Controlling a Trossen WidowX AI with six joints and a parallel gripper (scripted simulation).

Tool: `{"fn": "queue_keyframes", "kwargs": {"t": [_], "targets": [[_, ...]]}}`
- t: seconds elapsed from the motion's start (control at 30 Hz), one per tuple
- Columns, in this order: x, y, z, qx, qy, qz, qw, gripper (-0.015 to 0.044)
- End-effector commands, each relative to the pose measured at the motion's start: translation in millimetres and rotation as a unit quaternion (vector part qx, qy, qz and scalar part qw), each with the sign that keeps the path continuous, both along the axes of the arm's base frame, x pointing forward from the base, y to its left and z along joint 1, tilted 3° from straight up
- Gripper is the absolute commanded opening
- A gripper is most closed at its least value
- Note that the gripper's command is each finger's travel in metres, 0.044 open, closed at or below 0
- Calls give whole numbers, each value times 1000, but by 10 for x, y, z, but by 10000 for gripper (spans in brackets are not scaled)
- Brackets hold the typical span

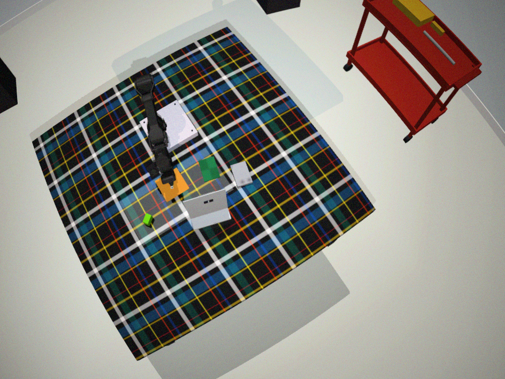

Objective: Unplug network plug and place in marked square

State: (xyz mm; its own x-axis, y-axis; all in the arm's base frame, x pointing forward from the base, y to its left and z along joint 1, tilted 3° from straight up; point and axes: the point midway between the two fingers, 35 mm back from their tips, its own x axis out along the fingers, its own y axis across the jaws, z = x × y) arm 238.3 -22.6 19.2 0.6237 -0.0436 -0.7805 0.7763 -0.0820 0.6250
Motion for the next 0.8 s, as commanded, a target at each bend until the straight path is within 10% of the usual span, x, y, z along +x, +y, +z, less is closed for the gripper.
{"fn": "queue_keyframes", "kwargs": {"t": [0.0, 0.77], "targets": [[-1, 0, 2, 0, 0, 0, 1000, 156], [-64, 2, 96, 0, 1, -1, 1000, 156]]}}
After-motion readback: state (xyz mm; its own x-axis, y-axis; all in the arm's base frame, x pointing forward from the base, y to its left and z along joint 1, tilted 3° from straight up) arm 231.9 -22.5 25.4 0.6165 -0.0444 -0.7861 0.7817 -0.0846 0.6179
